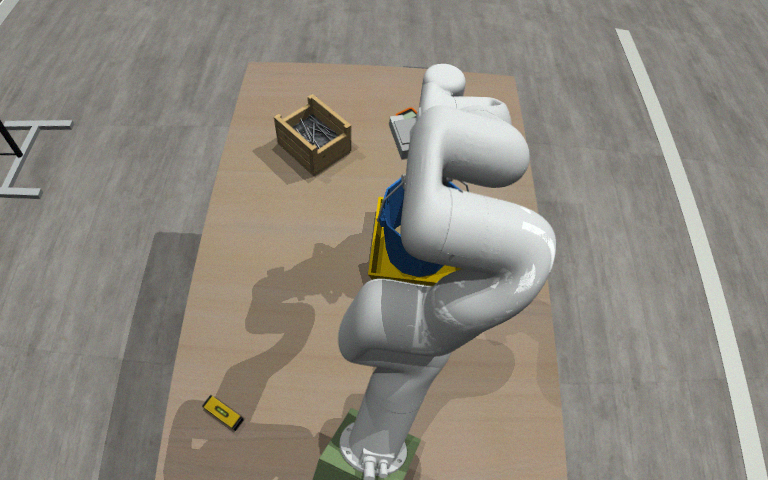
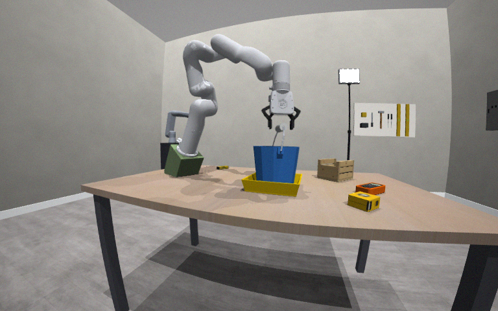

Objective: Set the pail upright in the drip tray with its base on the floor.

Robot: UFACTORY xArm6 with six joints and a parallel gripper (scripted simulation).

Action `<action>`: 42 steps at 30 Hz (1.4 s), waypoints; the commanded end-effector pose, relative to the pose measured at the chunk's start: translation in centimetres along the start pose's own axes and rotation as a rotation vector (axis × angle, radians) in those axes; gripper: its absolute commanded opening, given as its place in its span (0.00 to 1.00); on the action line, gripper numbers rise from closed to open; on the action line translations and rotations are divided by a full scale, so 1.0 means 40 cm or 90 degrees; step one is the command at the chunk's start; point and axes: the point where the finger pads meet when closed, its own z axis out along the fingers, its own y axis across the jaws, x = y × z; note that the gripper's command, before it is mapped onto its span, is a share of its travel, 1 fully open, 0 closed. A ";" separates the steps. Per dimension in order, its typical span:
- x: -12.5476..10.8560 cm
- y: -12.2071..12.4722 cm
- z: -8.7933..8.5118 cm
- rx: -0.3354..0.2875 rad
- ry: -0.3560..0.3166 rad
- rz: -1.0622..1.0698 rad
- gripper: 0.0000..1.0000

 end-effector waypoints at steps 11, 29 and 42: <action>-0.001 0.002 -0.053 -0.002 -0.001 0.000 1.00; -0.001 0.002 -0.148 -0.002 -0.001 0.000 1.00; -0.001 0.002 -0.188 -0.002 -0.001 0.000 1.00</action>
